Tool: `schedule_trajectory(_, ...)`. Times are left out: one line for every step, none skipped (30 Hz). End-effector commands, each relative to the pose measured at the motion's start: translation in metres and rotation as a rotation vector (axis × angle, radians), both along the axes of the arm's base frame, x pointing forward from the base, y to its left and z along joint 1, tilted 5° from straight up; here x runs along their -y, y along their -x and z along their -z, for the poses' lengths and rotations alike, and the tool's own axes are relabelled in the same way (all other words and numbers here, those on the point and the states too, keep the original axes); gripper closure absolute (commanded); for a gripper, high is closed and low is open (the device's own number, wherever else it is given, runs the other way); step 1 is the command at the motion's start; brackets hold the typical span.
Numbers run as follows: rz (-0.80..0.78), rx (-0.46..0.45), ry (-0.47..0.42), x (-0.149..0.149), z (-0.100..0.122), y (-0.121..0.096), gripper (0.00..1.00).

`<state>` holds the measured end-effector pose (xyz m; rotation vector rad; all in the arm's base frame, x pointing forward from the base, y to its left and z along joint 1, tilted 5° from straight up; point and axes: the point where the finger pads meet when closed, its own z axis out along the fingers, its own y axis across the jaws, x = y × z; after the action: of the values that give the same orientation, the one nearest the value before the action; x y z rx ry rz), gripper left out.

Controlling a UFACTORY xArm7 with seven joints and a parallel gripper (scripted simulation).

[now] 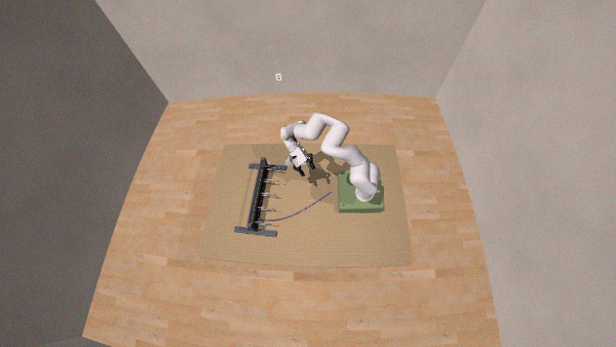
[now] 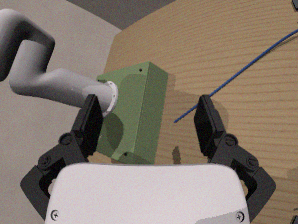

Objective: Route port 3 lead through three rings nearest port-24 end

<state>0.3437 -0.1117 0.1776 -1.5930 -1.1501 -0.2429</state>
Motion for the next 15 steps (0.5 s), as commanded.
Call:
schedule_trajectory(0.005, -0.017, 0.03, -0.0005, -0.0008, -0.0004, 0.0)
schedule_trajectory(0.005, -0.017, 0.03, -0.0005, -0.0008, -0.0004, 0.0)
schedule_trajectory(0.005, -0.017, 0.03, -0.0005, -0.0008, -0.0004, 0.0)
schedule_trajectory(0.005, -0.017, 0.03, -0.0005, -0.0008, -0.0004, 0.0)
schedule_trajectory(0.005, -0.017, 0.03, -0.0005, -0.0008, -0.0004, 0.0)
schedule_trajectory(0.005, -0.017, 0.03, -0.0005, -0.0008, -0.0004, 0.0)
schedule_trajectory(0.005, -0.017, 0.03, -0.0005, -0.0008, -0.0004, 0.0)
schedule_trajectory(0.009, -0.049, 0.077, -0.0039, -0.0011, -0.001, 0.0)
schedule_trajectory(0.016, -0.081, 0.128, -0.0074, -0.0015, -0.0016, 0.0)
schedule_trajectory(0.016, -0.081, 0.128, -0.0074, -0.0015, -0.0016, 0.0)
schedule_trajectory(0.016, -0.081, 0.128, -0.0074, -0.0015, -0.0016, 0.0)
schedule_trajectory(0.016, -0.081, 0.128, -0.0074, -0.0015, -0.0016, 0.0)
schedule_trajectory(0.016, -0.081, 0.128, -0.0074, -0.0015, -0.0016, 0.0)
schedule_trajectory(0.016, -0.081, 0.128, -0.0074, -0.0015, -0.0016, 0.0)
schedule_trajectory(0.016, -0.081, 0.128, -0.0074, -0.0015, -0.0016, 0.0)
